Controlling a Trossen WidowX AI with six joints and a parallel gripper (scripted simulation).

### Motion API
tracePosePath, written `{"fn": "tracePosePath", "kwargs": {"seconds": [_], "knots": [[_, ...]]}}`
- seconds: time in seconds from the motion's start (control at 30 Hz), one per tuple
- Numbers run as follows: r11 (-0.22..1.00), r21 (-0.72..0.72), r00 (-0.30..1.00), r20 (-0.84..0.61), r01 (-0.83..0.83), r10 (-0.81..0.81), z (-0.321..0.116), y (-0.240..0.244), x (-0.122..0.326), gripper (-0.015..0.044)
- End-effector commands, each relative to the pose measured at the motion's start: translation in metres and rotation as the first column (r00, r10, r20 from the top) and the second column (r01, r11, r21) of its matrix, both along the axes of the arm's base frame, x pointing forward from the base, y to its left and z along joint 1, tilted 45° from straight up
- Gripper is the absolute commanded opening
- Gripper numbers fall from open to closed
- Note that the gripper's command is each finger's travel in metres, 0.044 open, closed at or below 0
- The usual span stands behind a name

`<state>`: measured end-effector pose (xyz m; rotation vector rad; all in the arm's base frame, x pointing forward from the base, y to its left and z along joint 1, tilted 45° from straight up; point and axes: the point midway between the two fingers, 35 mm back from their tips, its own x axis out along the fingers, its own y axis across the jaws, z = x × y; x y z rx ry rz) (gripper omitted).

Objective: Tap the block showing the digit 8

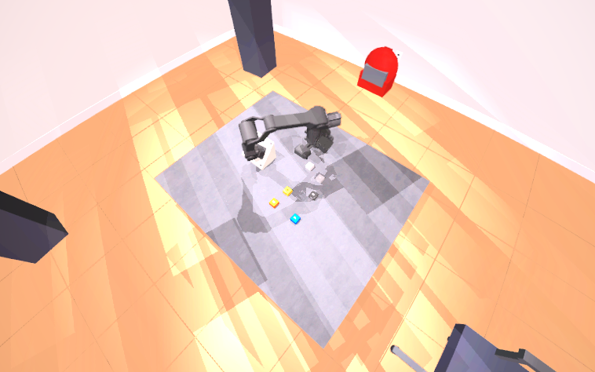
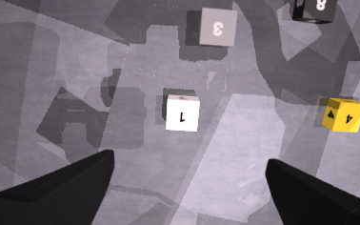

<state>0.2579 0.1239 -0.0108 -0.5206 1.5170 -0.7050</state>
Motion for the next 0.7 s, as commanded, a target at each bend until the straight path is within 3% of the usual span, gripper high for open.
{"fn": "tracePosePath", "kwargs": {"seconds": [0.0,0.27,0.67], "knots": [[1.0,0.007,1.0,0.007,0.004,-0.004,0.0,0.002,0.001,0.04],[1.0,0.005,1.0,0.011,0.004,-0.004,0.019,-0.025,0.074,0.04],[1.0,0.005,1.0,0.011,0.004,-0.004,0.02,-0.026,0.076,0.04]]}}
